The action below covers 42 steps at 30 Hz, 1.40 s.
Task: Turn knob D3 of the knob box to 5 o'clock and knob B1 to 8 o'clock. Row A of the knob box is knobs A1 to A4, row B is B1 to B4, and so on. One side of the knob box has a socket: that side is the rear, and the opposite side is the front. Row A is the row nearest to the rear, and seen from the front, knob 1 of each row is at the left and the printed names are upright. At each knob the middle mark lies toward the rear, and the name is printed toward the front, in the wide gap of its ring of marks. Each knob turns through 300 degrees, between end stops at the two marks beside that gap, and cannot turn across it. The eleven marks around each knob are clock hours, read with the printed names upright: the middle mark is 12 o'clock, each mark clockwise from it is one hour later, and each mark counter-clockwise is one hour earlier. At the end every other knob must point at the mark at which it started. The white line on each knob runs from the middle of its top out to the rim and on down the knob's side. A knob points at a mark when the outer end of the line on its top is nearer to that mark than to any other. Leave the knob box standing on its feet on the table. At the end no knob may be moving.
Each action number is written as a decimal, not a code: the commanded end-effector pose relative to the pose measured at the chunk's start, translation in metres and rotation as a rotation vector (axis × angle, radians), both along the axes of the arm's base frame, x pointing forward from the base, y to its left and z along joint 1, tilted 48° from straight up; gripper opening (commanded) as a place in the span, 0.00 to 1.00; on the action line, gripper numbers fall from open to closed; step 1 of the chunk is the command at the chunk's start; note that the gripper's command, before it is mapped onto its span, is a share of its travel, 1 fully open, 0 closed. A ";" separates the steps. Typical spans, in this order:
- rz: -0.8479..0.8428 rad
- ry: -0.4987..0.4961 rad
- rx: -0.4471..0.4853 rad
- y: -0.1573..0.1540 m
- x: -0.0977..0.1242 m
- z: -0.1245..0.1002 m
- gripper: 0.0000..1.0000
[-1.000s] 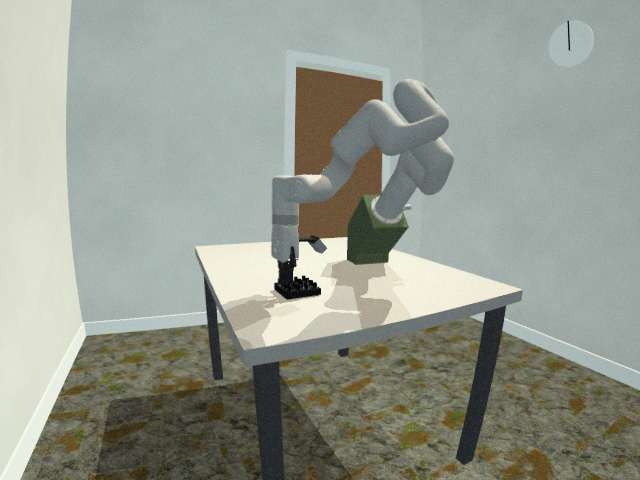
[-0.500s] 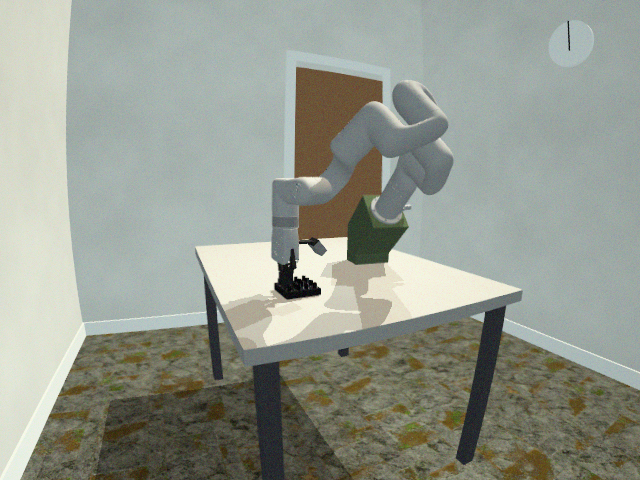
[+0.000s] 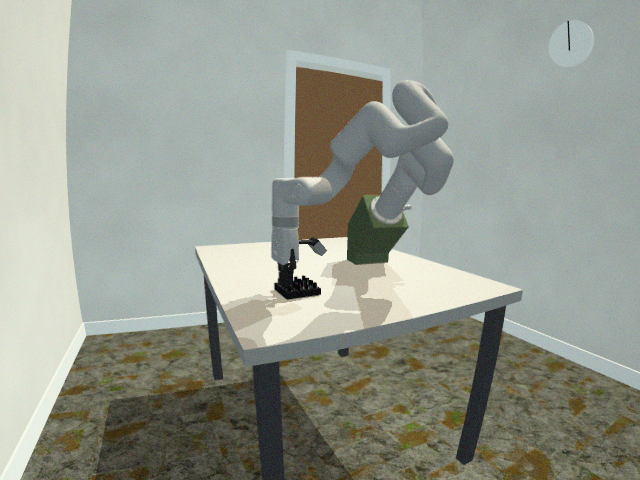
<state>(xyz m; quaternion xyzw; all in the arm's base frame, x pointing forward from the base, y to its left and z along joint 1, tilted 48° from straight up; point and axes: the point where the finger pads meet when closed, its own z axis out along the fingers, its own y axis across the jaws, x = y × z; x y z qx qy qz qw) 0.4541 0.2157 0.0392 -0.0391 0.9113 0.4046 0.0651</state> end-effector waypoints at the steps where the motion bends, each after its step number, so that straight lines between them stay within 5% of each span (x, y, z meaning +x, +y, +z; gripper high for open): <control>1: -0.001 -0.002 0.000 -0.001 0.001 0.001 0.19; 20: -0.001 -0.002 0.000 -0.001 0.001 0.001 0.19; 21: -0.001 -0.002 0.000 -0.001 0.001 0.001 0.08; 42: -0.001 -0.002 0.000 -0.001 0.001 0.001 0.08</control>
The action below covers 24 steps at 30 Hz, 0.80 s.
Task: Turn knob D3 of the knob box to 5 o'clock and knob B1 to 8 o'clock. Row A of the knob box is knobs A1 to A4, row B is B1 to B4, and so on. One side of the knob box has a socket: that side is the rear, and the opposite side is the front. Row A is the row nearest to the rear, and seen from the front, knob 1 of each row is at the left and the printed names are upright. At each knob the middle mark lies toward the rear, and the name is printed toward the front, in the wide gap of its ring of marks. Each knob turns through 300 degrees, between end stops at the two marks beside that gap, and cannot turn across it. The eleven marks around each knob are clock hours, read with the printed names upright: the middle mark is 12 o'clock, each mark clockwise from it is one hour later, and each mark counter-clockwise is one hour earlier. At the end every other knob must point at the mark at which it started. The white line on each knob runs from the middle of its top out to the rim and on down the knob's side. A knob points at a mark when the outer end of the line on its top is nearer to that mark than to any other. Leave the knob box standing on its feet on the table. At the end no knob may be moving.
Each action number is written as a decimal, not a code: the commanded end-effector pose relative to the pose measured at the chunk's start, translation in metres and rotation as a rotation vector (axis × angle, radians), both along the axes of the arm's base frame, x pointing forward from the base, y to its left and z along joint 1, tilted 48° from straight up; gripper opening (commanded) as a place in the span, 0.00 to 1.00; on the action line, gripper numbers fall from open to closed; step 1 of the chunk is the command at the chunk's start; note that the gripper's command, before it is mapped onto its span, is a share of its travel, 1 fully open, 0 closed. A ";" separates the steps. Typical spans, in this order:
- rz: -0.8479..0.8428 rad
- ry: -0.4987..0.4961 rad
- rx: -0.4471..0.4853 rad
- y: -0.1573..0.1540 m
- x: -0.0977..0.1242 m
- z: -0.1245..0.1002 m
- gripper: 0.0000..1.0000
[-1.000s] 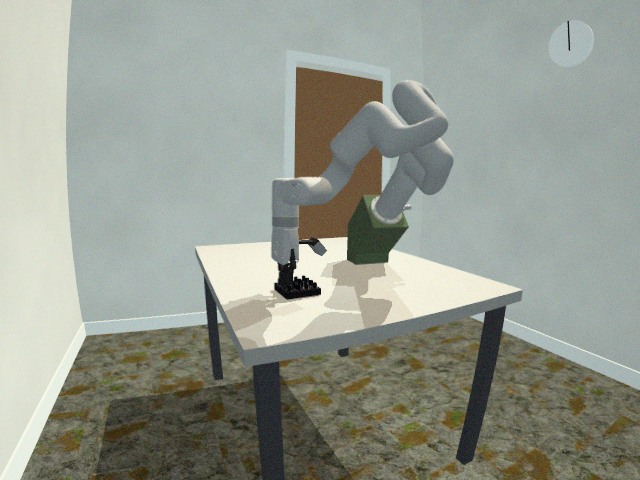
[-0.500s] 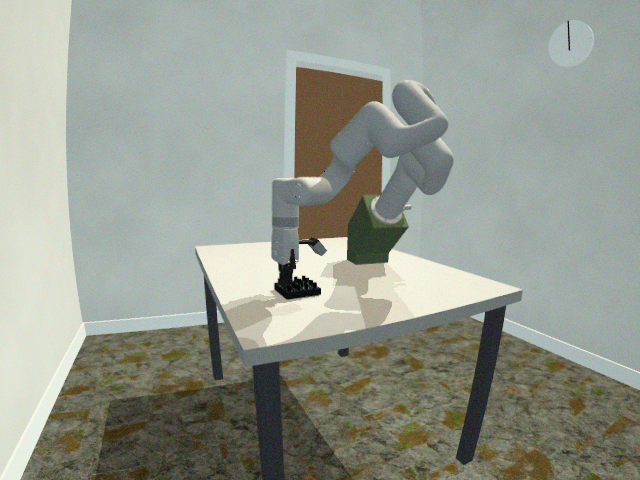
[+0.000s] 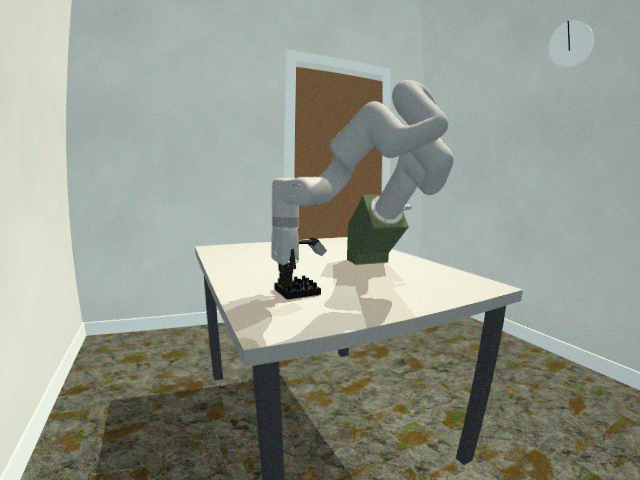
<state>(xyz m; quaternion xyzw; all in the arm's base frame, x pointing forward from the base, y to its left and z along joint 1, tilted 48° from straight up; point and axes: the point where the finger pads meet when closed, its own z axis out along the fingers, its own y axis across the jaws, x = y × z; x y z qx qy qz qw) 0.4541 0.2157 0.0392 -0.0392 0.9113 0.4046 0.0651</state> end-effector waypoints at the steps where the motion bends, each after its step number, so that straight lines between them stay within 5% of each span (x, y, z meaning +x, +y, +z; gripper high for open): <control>1: -0.001 -0.002 0.000 -0.001 0.001 0.001 0.08; 24: -0.021 0.020 0.003 -0.001 0.001 0.001 0.08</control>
